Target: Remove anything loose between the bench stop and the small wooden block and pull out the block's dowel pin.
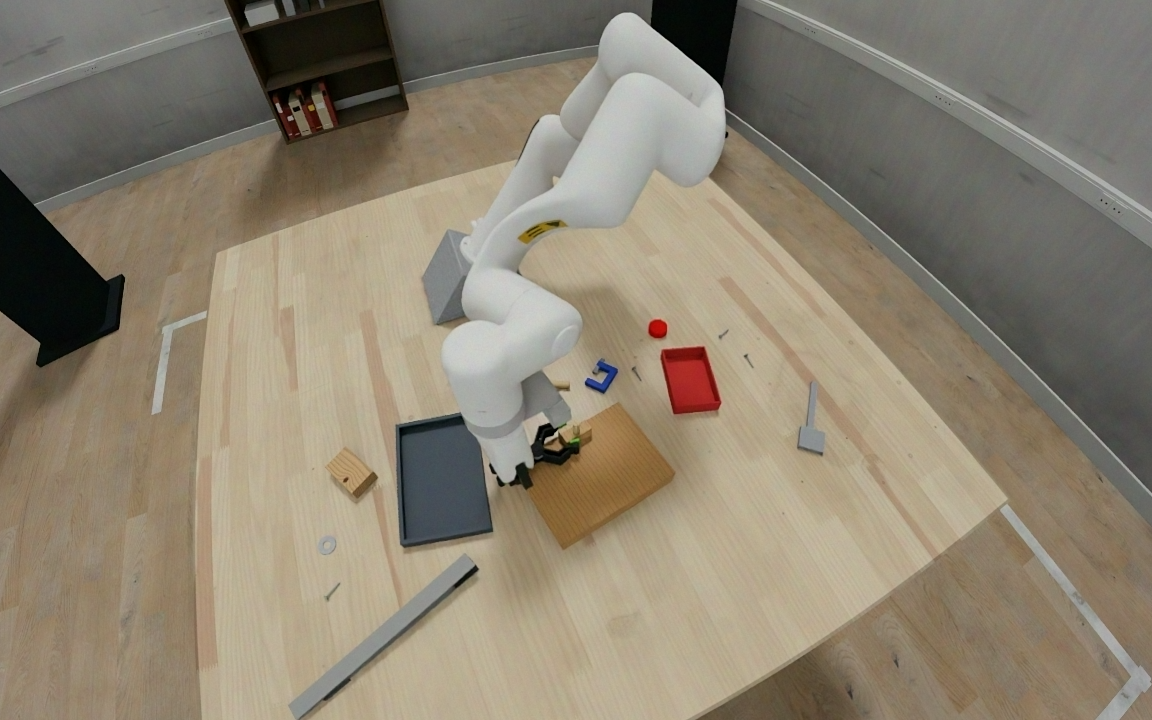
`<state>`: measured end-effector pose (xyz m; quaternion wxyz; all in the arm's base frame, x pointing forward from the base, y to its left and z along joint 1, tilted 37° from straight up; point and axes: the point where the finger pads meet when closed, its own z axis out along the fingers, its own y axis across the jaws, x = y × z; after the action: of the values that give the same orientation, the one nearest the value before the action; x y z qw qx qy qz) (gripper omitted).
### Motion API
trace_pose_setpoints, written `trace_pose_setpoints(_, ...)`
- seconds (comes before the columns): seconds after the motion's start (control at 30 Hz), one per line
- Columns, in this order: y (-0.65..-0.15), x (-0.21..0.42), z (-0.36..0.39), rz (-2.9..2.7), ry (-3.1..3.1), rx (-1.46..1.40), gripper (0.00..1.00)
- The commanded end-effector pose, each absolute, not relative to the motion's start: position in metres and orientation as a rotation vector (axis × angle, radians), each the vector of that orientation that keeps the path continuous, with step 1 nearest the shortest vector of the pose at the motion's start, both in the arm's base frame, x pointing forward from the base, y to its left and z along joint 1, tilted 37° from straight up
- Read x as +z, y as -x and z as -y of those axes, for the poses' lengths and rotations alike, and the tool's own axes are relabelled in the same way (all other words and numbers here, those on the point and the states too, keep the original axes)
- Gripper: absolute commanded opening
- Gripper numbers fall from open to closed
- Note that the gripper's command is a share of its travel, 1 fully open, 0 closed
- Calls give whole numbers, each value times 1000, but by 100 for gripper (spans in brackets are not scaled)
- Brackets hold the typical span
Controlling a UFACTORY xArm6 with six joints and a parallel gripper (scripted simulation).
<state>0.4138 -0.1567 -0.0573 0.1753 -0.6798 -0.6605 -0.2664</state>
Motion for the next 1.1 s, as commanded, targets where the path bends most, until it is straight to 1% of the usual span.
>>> trace_pose_setpoints(0.0, -415, -56, 158, 1874, 1929, -756, 37)
trace_pose_setpoints(1.07, -415, -56, 158, 1874, 1929, -756, 46)
